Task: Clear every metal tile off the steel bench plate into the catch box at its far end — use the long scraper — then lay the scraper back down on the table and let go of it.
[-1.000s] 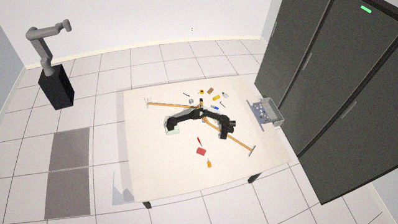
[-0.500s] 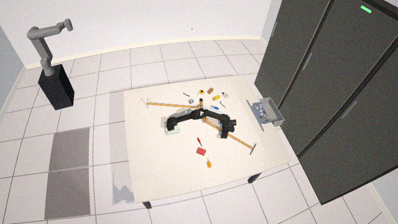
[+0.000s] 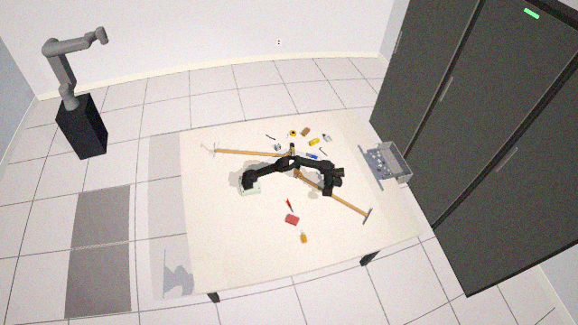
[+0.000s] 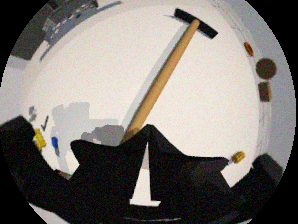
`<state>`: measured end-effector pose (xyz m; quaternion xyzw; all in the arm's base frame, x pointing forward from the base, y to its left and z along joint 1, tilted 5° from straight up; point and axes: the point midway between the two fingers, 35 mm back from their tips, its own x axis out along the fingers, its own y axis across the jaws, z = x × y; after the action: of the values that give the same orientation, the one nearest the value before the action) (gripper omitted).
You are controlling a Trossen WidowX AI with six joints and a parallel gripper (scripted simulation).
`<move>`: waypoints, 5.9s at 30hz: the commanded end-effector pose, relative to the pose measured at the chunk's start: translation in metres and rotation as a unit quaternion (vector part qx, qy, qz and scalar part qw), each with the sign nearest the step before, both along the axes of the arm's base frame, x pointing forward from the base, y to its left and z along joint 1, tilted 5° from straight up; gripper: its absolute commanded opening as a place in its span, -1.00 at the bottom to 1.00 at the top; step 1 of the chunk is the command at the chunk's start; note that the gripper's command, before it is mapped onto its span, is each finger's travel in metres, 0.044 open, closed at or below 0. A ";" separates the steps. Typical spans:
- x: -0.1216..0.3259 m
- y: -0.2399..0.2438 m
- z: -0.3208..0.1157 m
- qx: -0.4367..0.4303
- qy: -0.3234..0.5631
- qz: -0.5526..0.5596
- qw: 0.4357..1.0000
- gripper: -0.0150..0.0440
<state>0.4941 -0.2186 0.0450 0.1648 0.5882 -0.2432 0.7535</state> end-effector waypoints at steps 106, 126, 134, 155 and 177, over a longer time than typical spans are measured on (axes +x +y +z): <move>-0.028 -0.011 -0.058 0.011 0.029 0.055 0.998 -0.49; -0.011 -0.001 -0.059 0.009 0.022 0.054 0.998 -0.49; -0.004 0.004 -0.059 0.008 0.019 0.054 0.998 -0.49; 0.012 0.017 -0.060 0.006 0.012 0.053 0.999 -0.49; 0.028 0.031 -0.061 0.005 0.004 0.052 0.999 -0.49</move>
<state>0.5201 -0.1932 -0.0120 0.1363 0.5974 -0.2036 0.7636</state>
